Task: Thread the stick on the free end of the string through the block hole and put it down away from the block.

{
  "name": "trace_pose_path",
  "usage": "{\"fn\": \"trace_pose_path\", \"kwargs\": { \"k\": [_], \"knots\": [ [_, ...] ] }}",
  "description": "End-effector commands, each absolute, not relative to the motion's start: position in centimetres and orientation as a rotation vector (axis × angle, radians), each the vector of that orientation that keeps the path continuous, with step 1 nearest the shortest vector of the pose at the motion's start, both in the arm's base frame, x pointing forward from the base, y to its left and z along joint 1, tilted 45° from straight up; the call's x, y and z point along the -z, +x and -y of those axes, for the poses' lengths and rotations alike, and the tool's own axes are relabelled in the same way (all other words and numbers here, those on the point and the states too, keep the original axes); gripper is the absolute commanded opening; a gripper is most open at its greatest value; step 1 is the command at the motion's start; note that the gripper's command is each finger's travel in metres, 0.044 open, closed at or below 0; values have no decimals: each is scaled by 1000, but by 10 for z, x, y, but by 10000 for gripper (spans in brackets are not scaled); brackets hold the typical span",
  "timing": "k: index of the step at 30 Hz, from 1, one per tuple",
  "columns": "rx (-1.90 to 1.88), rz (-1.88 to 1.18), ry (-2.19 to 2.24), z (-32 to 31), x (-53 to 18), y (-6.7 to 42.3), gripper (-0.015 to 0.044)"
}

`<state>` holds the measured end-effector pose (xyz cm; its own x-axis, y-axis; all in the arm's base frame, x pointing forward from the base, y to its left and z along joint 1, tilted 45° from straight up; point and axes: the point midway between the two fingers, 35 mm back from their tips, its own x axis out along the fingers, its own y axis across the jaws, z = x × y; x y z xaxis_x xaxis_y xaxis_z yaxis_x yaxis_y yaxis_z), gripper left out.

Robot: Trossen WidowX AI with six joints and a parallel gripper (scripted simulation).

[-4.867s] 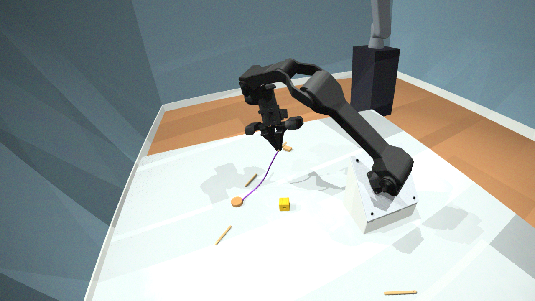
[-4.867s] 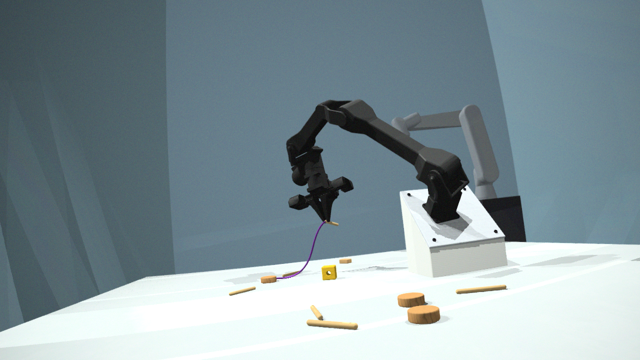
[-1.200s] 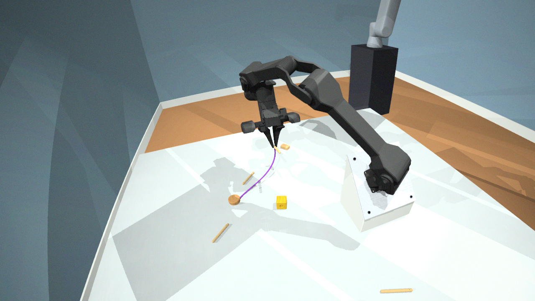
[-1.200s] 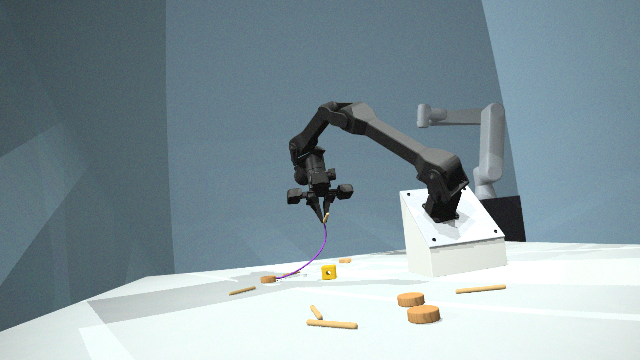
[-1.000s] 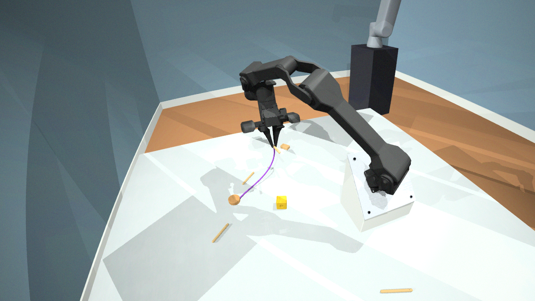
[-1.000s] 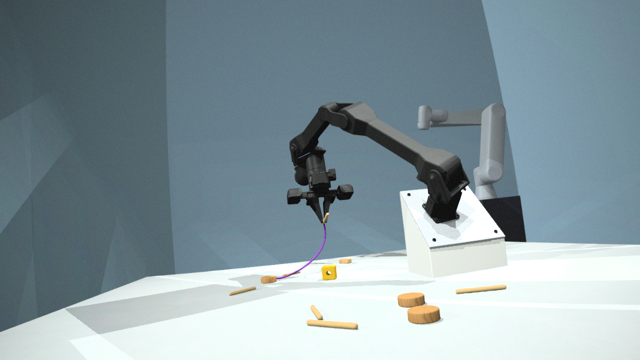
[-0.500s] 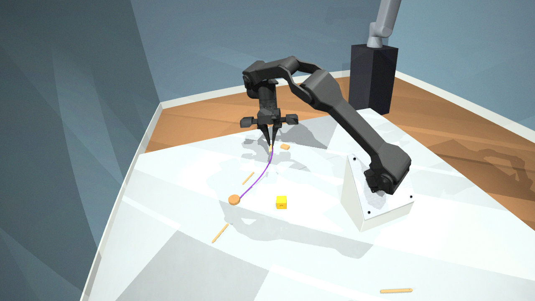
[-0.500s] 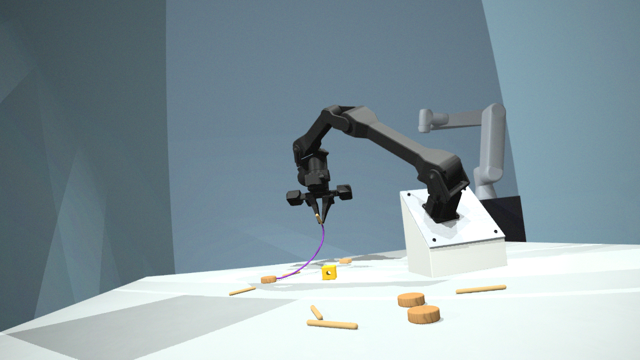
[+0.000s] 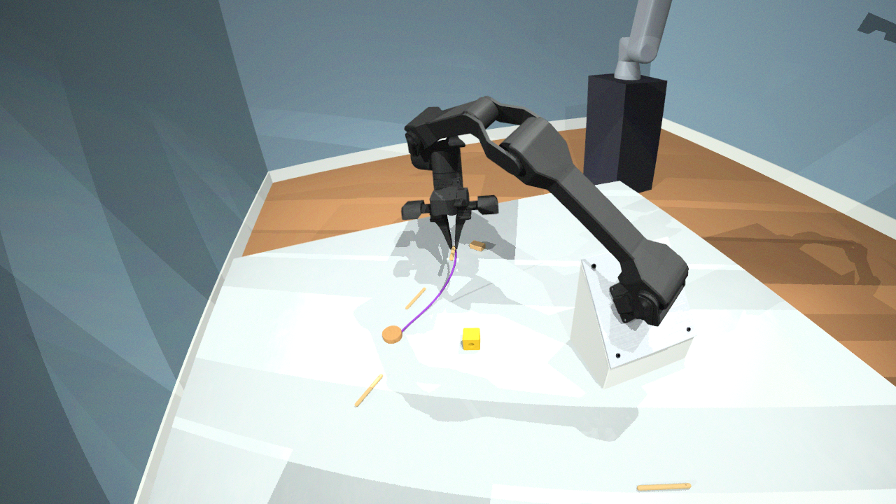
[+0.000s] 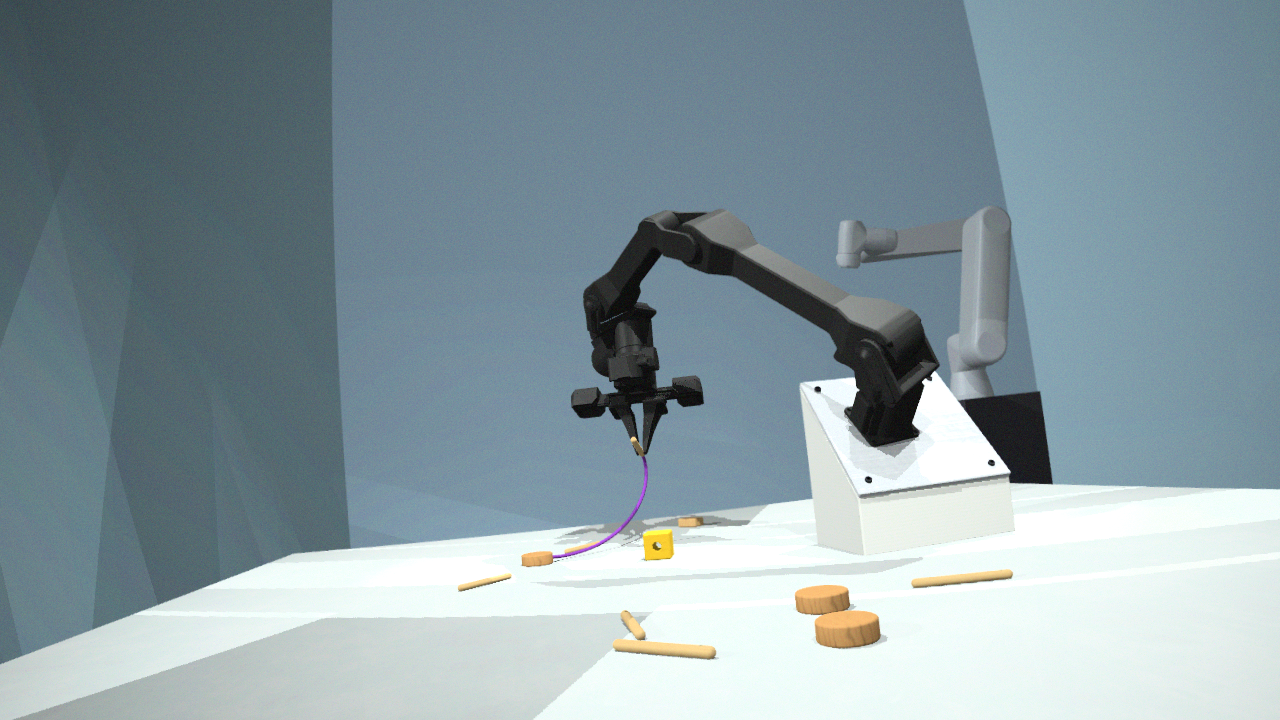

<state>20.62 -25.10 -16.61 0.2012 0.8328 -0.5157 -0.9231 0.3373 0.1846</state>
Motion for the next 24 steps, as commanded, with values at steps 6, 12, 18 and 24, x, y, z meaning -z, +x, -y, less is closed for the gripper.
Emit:
{"fn": "trace_pose_path", "kwargs": {
  "k": [6, 12, 18, 24],
  "knots": [
    [-1240, -637, -199, 244, 171, 211, 0],
    [-1239, -664, -213, 238, 176, 214, 0],
    [-1238, -691, -228, 233, 180, 217, 0],
    [-1235, -717, -243, 227, 185, 221, 0]
  ]
}}
